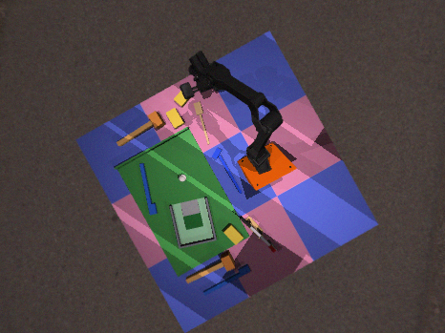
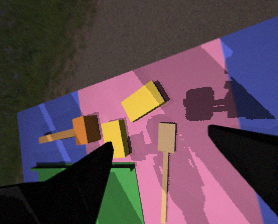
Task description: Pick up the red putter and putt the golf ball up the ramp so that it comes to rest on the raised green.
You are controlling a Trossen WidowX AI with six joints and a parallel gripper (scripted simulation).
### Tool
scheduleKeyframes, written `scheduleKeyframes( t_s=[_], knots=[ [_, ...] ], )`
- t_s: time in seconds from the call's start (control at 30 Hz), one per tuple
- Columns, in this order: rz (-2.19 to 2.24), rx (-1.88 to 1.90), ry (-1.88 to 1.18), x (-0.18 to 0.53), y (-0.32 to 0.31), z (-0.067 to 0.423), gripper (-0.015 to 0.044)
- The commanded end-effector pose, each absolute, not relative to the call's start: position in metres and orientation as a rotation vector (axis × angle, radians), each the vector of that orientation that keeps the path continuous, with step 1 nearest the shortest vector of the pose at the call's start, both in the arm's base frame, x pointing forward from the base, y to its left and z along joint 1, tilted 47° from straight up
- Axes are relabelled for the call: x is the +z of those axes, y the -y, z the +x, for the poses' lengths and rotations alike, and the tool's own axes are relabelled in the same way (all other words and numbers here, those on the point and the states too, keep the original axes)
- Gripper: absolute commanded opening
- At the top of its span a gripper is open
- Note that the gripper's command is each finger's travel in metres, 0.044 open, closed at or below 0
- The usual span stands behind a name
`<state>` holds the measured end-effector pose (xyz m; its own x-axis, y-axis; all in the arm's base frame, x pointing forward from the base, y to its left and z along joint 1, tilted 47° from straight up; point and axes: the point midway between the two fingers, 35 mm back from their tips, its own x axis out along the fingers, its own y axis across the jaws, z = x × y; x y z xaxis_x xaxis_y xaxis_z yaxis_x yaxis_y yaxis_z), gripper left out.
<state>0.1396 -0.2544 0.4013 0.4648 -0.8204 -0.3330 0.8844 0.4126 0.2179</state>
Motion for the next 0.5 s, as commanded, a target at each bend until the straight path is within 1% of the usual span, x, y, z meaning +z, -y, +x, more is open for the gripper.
scheduleKeyframes(
  t_s=[0.0,0.13,0.27,0.47],
  knots=[
    [0.341,-0.948,-0.39,0.358,0.259,0.195,0.044],
    [0.272,-0.793,-0.557,0.318,0.246,0.252,0.044],
    [0.193,-0.628,-0.692,0.28,0.217,0.303,0.044],
    [0.061,-0.439,-0.884,0.223,0.17,0.354,0.044]
  ],
)
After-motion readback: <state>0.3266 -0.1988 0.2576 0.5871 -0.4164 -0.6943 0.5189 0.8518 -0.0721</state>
